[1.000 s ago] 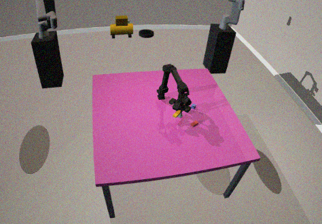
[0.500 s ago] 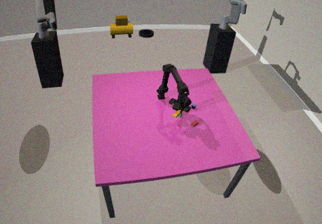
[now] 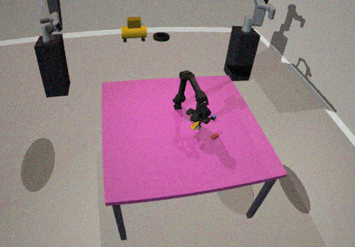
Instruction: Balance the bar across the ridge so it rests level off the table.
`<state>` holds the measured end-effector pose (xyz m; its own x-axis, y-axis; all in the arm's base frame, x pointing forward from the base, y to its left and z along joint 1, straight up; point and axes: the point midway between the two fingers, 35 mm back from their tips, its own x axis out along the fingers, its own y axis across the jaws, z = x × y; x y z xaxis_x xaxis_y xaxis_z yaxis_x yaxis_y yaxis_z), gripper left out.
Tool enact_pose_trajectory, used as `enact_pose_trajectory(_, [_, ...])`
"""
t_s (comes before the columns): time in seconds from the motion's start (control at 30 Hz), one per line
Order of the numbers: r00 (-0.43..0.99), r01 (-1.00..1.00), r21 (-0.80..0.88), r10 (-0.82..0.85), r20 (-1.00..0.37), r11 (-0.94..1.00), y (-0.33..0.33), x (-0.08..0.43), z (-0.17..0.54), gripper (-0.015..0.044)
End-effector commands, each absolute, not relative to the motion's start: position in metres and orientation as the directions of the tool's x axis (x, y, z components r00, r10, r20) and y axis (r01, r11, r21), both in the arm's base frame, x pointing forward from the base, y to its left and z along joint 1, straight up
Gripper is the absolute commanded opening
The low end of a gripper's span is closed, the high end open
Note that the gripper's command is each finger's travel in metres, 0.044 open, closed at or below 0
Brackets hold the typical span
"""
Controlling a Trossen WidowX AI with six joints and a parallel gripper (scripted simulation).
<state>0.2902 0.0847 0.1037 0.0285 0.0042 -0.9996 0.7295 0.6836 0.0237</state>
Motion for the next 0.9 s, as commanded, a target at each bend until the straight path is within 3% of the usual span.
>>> enact_pose_trajectory(0.0, [0.028,0.73,0.026,0.008,-1.0,0.683,0.0854,0.2901,0.1029,0.0])
enact_pose_trajectory(0.87, [0.028,0.73,0.026,0.008,-1.0,0.683,0.0852,0.2899,0.1007,0.0])
